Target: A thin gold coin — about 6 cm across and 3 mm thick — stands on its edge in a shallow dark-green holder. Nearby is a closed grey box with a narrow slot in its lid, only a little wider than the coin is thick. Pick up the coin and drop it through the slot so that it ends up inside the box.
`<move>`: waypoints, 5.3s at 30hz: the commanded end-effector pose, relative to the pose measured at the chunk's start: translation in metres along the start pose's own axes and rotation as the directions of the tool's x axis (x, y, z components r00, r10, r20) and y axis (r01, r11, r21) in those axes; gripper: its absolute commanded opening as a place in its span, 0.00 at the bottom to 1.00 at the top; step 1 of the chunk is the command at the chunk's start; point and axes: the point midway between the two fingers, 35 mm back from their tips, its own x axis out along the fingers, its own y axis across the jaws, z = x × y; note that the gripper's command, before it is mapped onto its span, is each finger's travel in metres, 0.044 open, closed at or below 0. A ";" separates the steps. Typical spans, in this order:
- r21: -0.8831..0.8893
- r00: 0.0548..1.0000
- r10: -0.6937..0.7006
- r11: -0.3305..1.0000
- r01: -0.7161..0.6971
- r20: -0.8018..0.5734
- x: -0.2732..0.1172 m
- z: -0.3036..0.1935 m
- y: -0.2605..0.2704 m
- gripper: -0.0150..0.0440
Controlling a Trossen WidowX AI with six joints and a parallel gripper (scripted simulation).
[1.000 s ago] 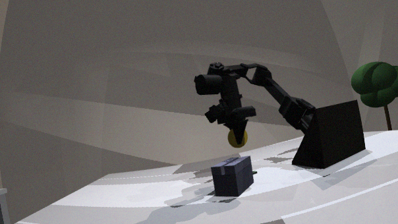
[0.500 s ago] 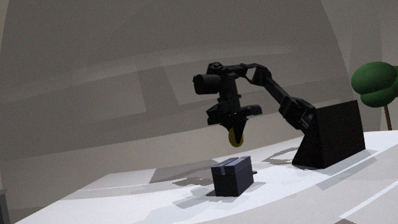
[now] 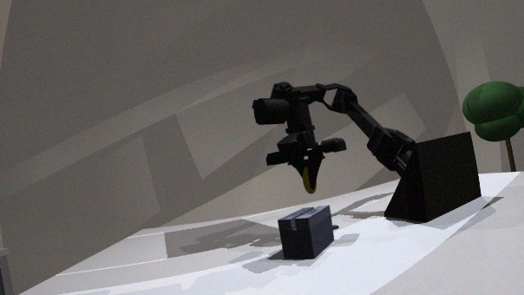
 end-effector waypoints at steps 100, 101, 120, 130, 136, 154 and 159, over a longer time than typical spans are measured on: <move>-0.026 1.000 -0.004 1.000 0.004 0.000 0.005 0.115 0.039 0.25; -0.027 1.000 -0.004 1.000 0.004 0.000 0.005 0.115 0.039 0.25; -0.023 1.000 -0.005 1.000 0.005 0.000 0.013 0.116 0.037 0.25; -0.025 1.000 -0.005 1.000 0.005 0.000 0.018 0.116 0.038 0.25; -0.018 1.000 0.000 1.000 0.000 0.004 0.016 0.117 0.038 0.39; -0.019 1.000 0.000 1.000 0.000 0.004 -0.001 0.117 0.038 0.79; -0.022 1.000 -0.002 1.000 0.002 0.003 -0.023 0.116 0.039 1.00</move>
